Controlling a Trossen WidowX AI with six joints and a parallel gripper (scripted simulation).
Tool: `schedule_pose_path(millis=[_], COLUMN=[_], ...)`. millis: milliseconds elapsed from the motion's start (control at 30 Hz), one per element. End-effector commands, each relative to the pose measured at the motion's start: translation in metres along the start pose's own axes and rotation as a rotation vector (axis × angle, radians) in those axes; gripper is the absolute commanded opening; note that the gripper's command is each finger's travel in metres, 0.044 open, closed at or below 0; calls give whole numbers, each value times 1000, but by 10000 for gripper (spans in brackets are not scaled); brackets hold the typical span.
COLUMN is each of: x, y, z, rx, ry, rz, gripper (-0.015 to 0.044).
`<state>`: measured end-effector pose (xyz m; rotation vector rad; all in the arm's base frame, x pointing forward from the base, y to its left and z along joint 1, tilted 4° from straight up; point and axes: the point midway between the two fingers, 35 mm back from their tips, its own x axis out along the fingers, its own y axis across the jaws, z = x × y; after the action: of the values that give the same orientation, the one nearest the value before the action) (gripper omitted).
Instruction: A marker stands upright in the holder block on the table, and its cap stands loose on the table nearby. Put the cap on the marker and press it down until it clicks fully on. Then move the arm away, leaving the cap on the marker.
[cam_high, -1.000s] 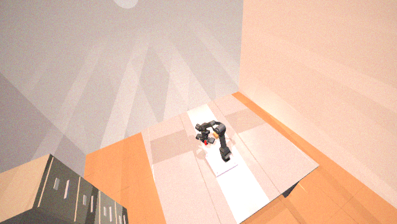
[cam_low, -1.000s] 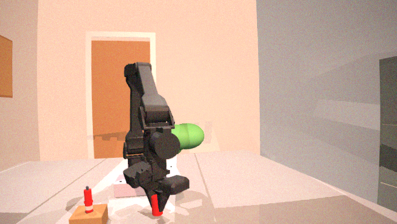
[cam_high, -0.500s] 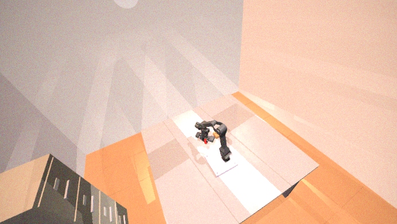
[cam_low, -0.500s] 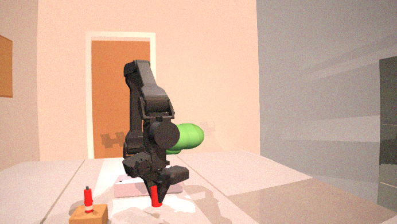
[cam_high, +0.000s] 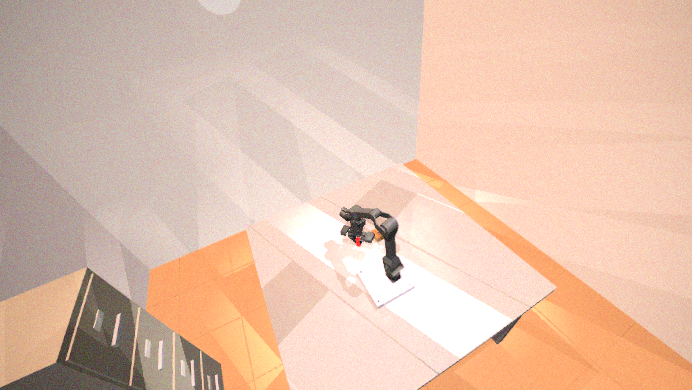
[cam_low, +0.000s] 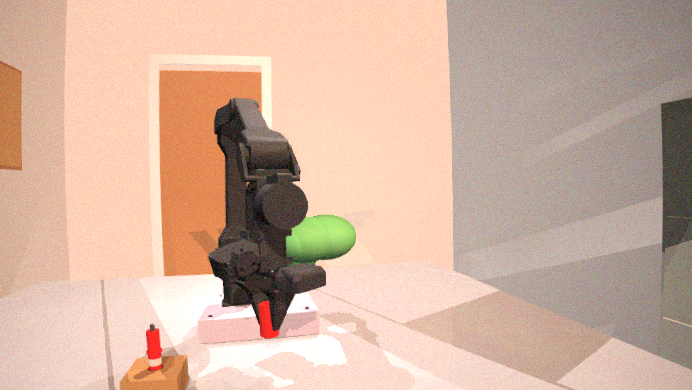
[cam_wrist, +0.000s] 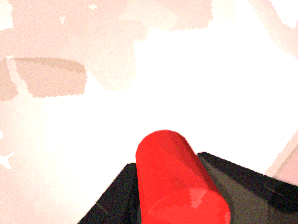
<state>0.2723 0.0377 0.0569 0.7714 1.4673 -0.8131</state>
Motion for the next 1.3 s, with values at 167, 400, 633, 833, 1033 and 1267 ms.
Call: schedule_pose_path(millis=[167, 400, 633, 833, 1033, 1267], x=[-12, -21, -29, -37, -44, -52], y=[-4, -10, -19, -29, -40, -55], z=[25, 48, 70, 89, 107, 126], rx=[-5, -3, -2, -1, 0, 1], ry=[-5, -7, -9, -11, -12, -13], rz=[9, 8, 7, 5, 3, 1], gripper=[0, 0, 0, 0, 0, 0])
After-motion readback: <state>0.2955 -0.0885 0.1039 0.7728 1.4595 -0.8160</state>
